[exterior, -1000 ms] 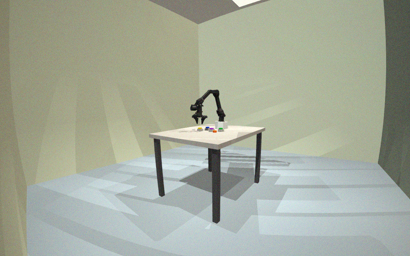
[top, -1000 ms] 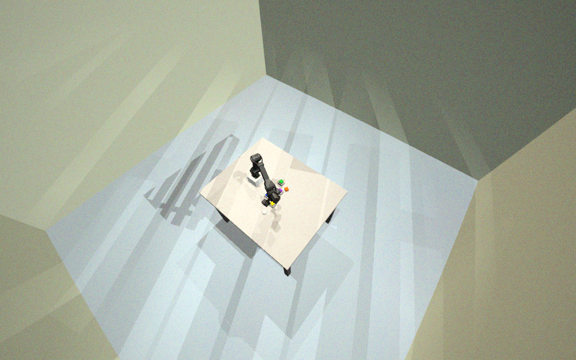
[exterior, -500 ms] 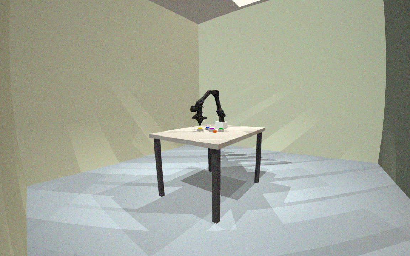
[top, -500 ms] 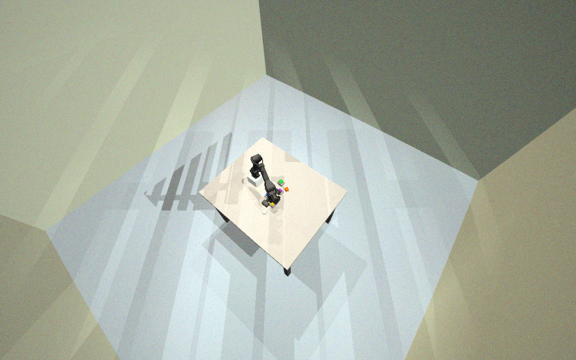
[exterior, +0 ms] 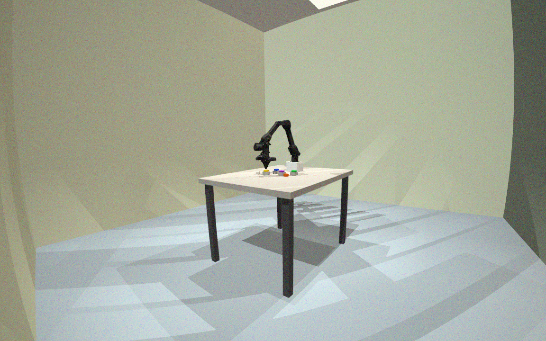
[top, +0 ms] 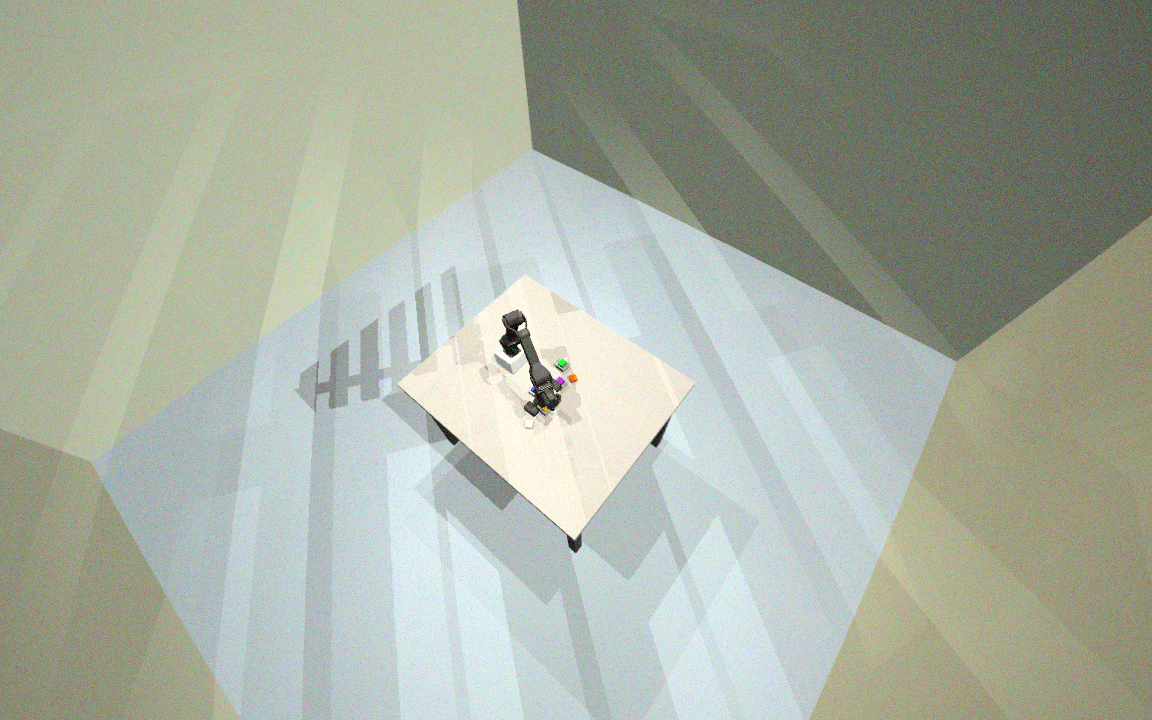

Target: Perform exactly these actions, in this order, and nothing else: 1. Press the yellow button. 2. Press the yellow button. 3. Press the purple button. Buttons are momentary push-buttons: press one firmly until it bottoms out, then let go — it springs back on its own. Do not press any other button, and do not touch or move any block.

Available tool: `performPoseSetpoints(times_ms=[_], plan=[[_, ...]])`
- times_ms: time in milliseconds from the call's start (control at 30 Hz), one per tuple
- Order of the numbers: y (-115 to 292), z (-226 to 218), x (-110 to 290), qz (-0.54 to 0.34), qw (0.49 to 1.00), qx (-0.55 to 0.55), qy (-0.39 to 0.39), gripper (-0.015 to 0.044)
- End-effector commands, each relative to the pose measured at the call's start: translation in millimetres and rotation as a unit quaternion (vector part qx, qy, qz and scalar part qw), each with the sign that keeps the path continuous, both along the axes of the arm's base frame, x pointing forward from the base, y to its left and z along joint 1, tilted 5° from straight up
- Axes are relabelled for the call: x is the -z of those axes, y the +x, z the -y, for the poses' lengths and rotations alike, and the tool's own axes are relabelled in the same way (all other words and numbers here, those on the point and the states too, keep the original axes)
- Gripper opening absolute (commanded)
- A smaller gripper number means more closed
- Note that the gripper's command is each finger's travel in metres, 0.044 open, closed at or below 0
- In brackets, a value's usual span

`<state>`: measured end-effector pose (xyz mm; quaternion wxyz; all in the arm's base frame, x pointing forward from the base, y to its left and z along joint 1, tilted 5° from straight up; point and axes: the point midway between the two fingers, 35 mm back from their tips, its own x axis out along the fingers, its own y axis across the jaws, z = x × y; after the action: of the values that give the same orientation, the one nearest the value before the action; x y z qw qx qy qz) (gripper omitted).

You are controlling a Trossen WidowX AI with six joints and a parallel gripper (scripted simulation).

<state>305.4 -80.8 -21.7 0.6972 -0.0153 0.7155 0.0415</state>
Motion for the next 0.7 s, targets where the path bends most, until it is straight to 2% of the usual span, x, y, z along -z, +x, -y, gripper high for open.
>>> performPoseSetpoints(times_ms=[0, 667], plan=[[-2.1, -1.6, 9.6, -0.005, 1.0, 0.0, 0.004, 0.002], [-2.7, -2.0, 16.9, -0.005, 1.0, 0.0, 0.004, 0.002]])
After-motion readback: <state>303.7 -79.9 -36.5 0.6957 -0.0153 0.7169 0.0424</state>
